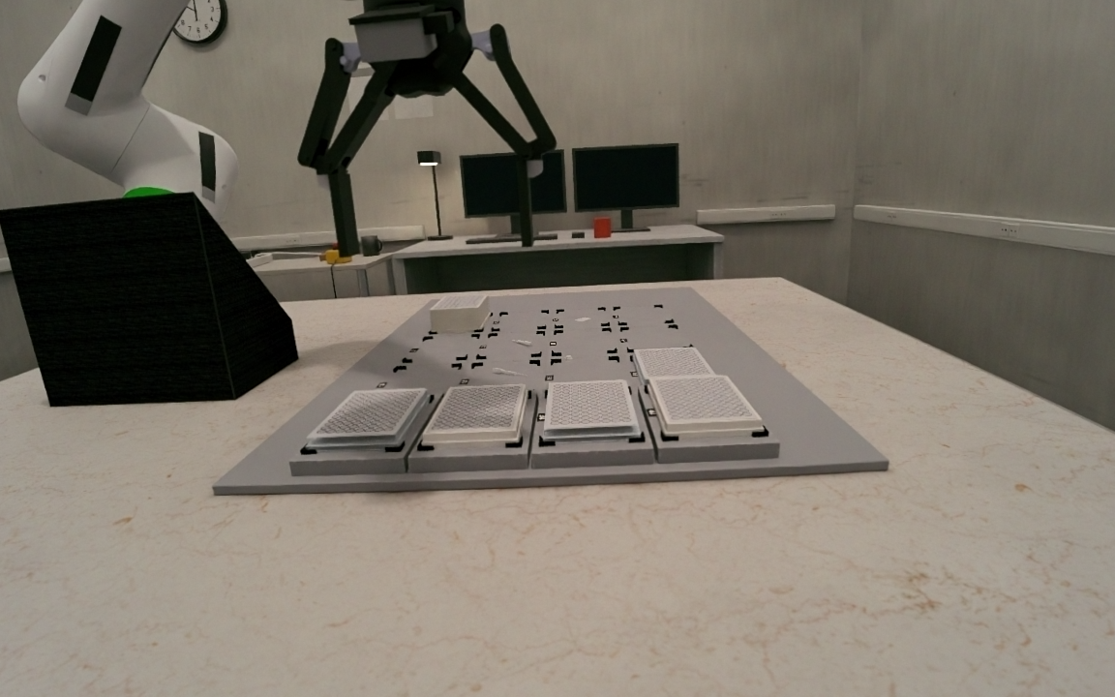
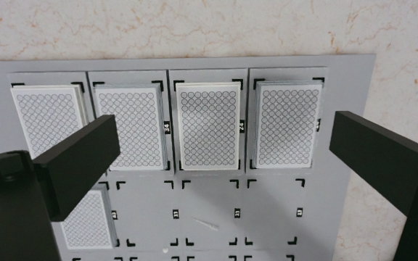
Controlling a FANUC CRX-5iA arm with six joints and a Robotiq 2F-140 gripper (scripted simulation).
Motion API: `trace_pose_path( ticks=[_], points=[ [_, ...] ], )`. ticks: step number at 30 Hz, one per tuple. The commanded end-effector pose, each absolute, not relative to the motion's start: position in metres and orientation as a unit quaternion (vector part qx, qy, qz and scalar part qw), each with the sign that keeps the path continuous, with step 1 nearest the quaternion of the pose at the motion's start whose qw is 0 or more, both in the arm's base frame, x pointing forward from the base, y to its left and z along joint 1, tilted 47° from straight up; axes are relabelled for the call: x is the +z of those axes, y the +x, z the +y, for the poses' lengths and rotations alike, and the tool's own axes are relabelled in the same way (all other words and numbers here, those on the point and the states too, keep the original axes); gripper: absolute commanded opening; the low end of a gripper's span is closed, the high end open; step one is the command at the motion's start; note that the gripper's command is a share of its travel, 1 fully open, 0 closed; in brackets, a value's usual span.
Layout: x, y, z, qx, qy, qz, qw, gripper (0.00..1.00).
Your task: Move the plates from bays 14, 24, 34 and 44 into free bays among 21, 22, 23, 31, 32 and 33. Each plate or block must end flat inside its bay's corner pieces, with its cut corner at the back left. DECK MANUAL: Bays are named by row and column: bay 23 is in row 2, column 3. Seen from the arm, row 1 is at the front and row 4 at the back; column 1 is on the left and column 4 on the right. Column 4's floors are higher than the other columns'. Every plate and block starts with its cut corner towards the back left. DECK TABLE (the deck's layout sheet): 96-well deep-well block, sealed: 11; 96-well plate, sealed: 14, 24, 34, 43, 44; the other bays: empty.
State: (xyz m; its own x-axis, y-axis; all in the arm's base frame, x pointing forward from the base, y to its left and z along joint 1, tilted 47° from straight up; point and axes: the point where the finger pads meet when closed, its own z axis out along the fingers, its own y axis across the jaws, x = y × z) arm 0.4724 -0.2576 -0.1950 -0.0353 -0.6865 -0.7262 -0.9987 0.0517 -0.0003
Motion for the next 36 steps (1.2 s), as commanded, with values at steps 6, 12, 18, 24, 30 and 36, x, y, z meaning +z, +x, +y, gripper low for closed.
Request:
trace_pose_path(
  ticks=[6, 12, 18, 24, 30, 36],
  points=[
    [-0.181, 0.473, -0.244, 0.271, -0.633, 0.666, 0.287, 1.0],
    [-0.165, 0.474, -0.226, 0.271, -0.633, 0.666, 0.287, 1.0],
    [-0.155, 0.475, -0.214, 0.271, -0.633, 0.666, 0.287, 1.0],
    [-0.139, 0.476, -0.196, 0.271, -0.633, 0.666, 0.287, 1.0],
    [-0.123, 0.477, -0.178, 0.271, -0.633, 0.666, 0.287, 1.0],
    [-0.112, 0.477, -0.166, 0.271, -0.633, 0.666, 0.287, 1.0]
  ],
)
